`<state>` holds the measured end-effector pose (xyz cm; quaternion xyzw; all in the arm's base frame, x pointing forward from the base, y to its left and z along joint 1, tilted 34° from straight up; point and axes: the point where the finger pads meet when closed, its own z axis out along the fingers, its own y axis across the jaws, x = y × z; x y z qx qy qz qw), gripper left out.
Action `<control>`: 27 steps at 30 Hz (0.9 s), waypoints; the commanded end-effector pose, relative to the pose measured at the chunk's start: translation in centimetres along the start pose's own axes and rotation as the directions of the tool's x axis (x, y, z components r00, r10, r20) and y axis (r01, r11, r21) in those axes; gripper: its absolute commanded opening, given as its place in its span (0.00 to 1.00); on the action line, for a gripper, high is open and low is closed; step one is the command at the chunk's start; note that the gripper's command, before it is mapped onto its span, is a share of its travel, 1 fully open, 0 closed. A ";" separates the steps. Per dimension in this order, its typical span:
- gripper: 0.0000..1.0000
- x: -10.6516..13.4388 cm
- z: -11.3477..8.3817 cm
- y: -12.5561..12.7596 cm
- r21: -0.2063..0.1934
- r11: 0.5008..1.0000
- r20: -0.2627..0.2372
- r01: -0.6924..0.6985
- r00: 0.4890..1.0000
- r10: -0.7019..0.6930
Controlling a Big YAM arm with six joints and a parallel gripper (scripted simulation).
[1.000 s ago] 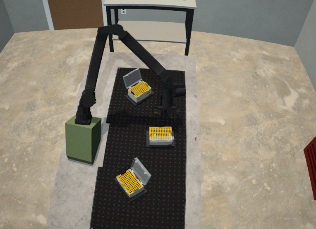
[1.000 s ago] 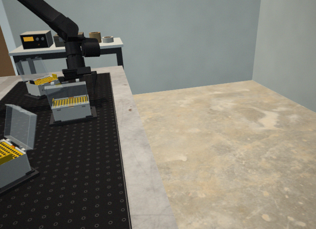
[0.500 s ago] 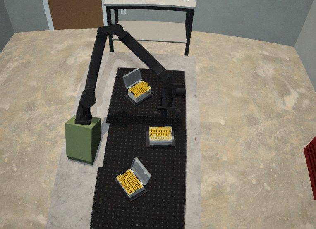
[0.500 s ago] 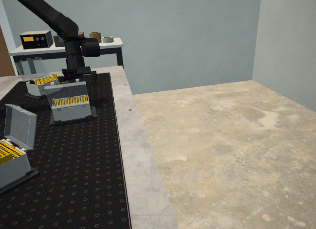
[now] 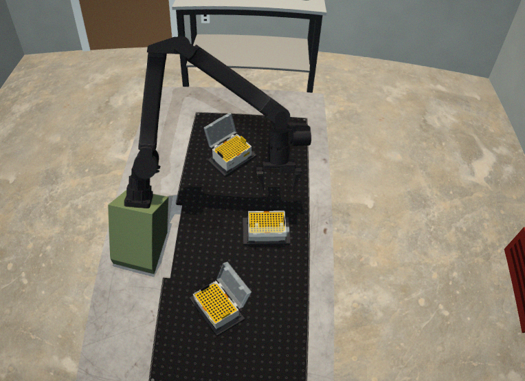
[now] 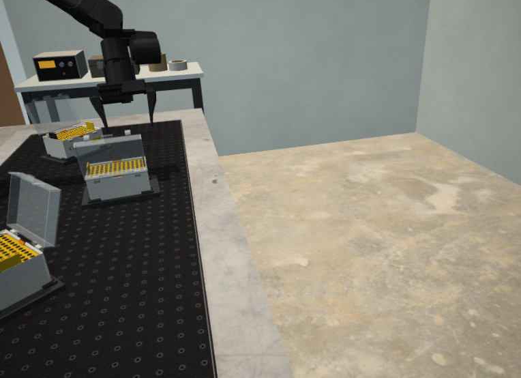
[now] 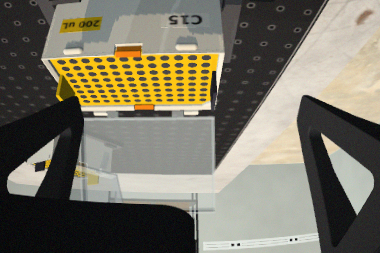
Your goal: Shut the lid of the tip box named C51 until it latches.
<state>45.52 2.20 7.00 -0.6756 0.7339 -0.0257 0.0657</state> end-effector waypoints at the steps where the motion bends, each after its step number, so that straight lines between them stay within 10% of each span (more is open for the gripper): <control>1: 1.00 1.7 -3.3 -1.7 0.043 0.999 0.004 -0.004 1.000 0.004; 21: 1.00 6.3 -11.4 -1.5 0.048 0.999 -0.003 -0.002 1.000 0.003; 27: 1.00 6.1 -8.6 0.1 -0.023 1.000 0.000 0.001 1.000 -0.001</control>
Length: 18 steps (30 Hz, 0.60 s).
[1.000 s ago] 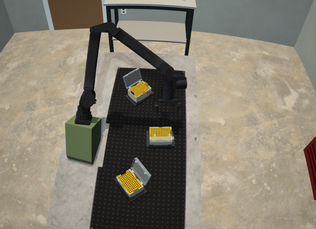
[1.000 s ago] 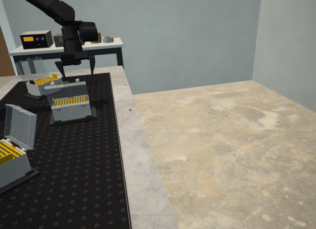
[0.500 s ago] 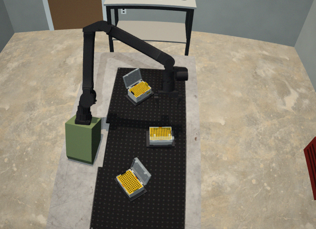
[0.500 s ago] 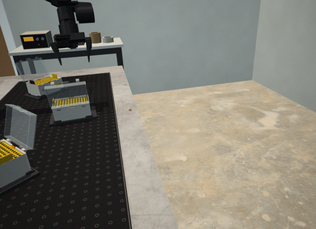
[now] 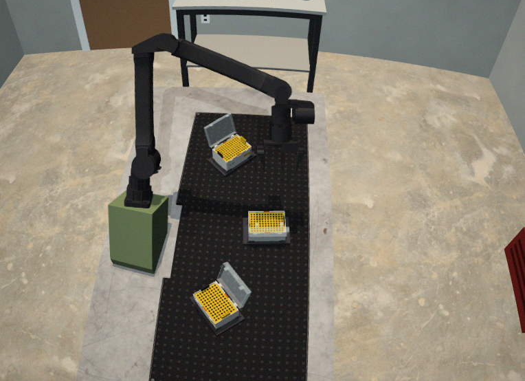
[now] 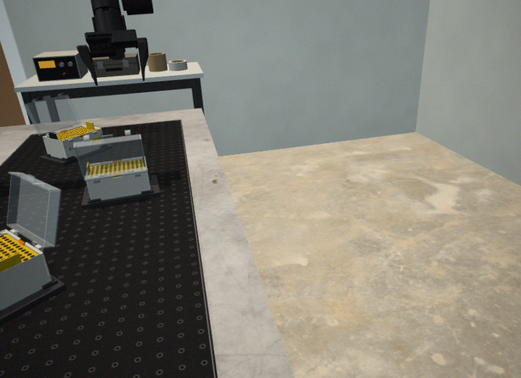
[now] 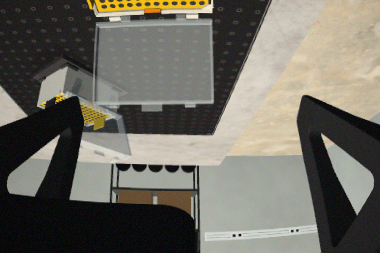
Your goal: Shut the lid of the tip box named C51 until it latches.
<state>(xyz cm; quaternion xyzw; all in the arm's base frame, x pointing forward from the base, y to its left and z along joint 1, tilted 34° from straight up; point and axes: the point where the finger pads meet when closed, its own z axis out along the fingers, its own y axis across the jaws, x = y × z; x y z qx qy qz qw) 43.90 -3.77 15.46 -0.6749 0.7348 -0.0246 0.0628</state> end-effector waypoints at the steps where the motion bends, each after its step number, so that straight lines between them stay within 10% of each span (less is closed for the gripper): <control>1: 1.00 0.5 0.3 0.1 -0.017 1.000 0.003 0.003 1.000 -0.003; 3: 1.00 1.3 -0.8 -1.4 0.003 0.999 0.000 -0.054 0.999 0.054; 18: 1.00 7.3 4.2 2.0 -0.212 0.904 -0.043 -0.371 0.928 0.371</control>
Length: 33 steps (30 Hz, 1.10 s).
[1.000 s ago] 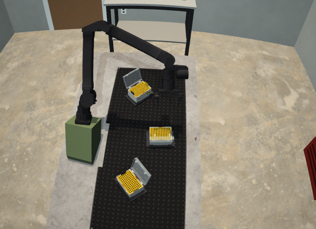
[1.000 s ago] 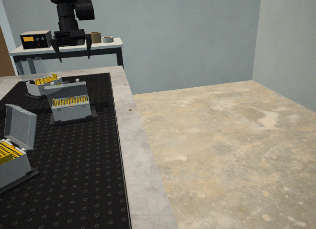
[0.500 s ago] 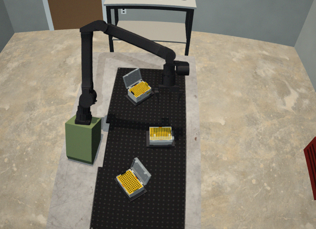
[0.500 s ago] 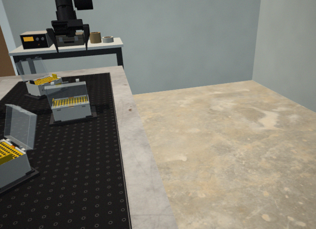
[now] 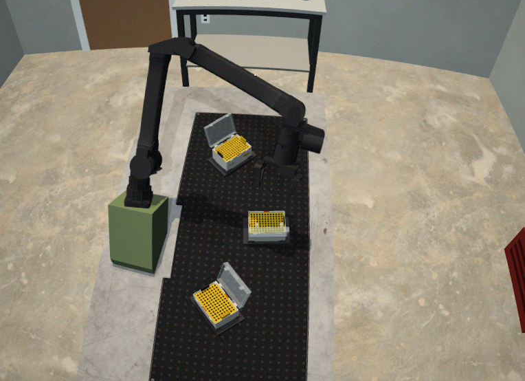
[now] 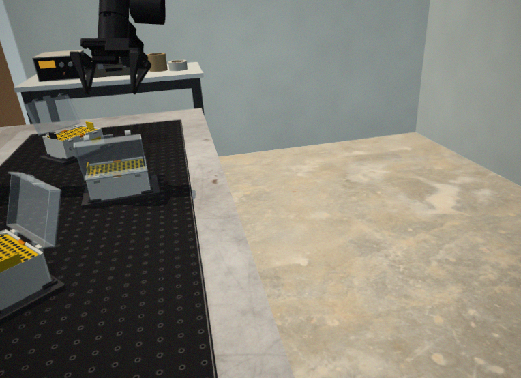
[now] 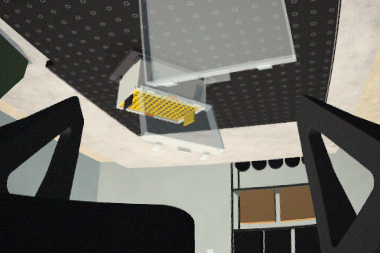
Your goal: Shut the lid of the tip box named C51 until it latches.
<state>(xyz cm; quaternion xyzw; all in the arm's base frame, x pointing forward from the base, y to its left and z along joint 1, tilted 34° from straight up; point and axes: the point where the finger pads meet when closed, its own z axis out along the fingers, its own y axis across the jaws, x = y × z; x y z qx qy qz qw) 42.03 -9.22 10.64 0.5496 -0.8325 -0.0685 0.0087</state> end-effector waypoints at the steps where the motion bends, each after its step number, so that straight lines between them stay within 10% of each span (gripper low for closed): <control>1: 1.00 1.3 -0.1 -0.4 0.005 0.998 0.004 -0.057 0.998 0.057; 2: 1.00 1.5 -2.4 -1.5 0.076 0.996 0.014 -0.046 0.999 0.045; 6: 1.00 3.5 1.2 -0.9 0.012 0.999 0.002 -0.034 0.999 0.034; 14: 1.00 7.0 3.2 -1.4 0.012 0.999 0.002 -0.034 0.999 0.034; 19: 1.00 8.1 1.7 -2.6 0.070 0.997 0.006 -0.031 1.000 0.030; 23: 1.00 10.0 4.9 -1.9 0.012 0.999 0.002 -0.034 0.999 0.034; 30: 1.00 10.4 2.9 -3.0 0.066 0.997 0.002 -0.029 1.000 0.029; 33: 1.00 11.6 4.1 -3.1 0.004 0.994 0.002 -0.112 0.994 0.112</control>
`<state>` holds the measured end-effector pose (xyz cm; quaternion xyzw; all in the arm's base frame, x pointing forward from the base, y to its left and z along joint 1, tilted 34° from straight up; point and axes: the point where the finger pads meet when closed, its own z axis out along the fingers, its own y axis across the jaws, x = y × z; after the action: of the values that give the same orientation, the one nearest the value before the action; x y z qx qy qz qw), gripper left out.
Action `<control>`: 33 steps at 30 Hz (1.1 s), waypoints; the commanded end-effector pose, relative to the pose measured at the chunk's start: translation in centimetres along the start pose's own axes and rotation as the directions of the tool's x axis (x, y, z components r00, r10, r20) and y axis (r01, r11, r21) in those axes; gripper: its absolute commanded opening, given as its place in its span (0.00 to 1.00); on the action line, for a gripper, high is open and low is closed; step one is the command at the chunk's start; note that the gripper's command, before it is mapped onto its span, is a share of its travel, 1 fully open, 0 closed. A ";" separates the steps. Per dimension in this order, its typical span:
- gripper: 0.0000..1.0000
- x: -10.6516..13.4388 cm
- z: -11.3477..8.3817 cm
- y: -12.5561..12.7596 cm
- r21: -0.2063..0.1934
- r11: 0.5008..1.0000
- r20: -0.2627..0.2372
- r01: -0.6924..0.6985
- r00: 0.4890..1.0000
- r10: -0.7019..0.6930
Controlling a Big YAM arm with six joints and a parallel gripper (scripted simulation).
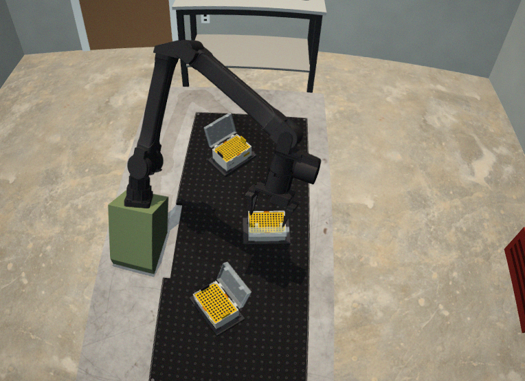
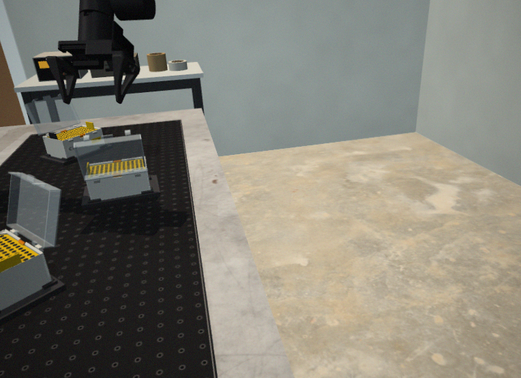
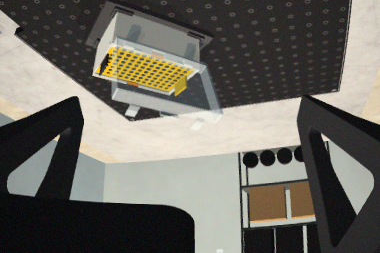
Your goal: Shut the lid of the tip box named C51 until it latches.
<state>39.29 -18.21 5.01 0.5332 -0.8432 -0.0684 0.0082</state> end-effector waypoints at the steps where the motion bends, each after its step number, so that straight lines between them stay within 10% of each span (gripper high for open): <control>1: 1.00 1.8 -0.8 -1.5 0.003 0.997 -0.001 -0.073 0.997 0.073; 15: 1.00 7.3 3.8 1.4 -0.190 0.913 -0.035 -0.361 0.932 0.361; 20: 1.00 8.9 2.6 -0.3 -0.123 0.932 -0.021 -0.340 0.940 0.340; 23: 1.00 9.8 5.6 2.3 -0.191 0.921 -0.031 -0.340 0.940 0.341; 33: 1.00 14.3 7.5 2.7 -0.170 0.925 -0.030 -0.341 0.940 0.341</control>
<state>30.39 -26.63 -2.71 0.3750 -0.9112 -0.1517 0.0774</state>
